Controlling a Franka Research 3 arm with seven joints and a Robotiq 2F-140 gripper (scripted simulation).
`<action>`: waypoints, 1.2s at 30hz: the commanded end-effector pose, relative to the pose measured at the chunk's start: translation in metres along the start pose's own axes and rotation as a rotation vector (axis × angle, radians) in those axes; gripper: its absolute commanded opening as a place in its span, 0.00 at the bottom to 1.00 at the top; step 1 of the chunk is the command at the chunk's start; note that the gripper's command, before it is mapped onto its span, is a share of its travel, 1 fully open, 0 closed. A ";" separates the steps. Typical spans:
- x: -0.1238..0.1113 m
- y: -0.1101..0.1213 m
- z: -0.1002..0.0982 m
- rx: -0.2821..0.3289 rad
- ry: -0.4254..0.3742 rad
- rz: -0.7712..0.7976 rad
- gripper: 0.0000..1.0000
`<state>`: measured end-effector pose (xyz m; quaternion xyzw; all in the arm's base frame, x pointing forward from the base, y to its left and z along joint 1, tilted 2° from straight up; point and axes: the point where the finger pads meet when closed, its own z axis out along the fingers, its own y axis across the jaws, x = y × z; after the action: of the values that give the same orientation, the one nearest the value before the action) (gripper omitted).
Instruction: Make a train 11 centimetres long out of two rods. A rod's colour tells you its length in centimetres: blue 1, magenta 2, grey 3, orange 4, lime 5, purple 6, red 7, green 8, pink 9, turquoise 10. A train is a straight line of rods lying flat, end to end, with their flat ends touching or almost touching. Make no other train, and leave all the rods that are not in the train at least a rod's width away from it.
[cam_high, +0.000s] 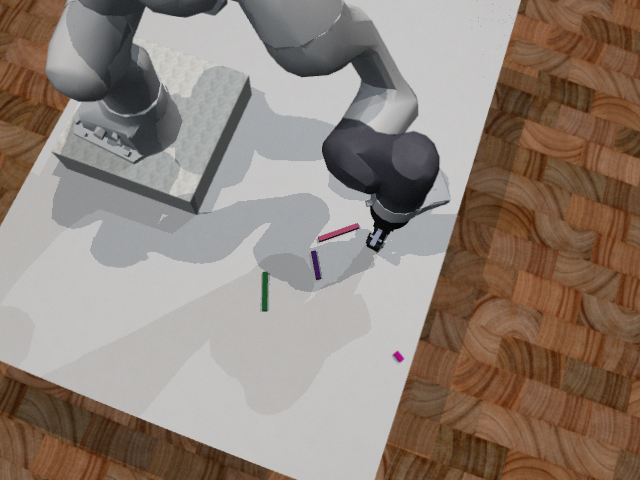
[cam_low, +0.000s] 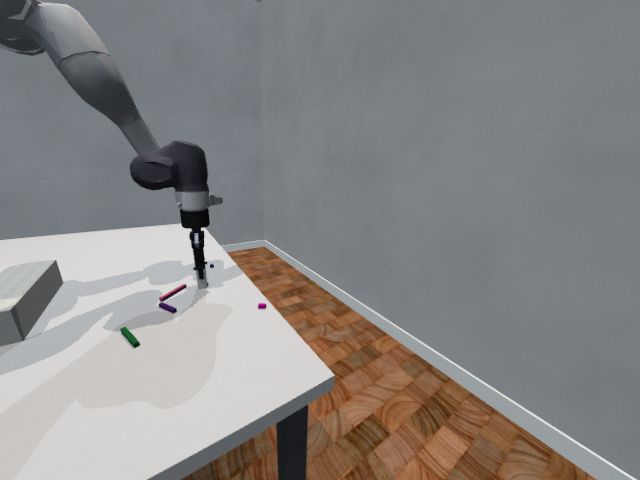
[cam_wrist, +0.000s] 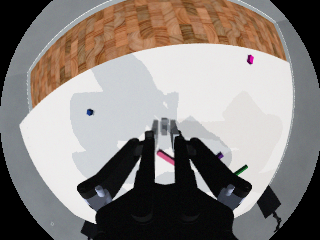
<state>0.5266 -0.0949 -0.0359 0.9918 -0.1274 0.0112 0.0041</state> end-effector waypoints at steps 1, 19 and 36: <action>0.002 0.000 0.000 0.001 0.005 -0.004 0.23; 0.002 0.000 0.000 0.001 0.005 -0.004 0.12; 0.002 0.000 0.000 0.001 0.005 -0.004 0.12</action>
<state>0.5269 -0.0949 -0.0357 0.9918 -0.1274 0.0115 0.0040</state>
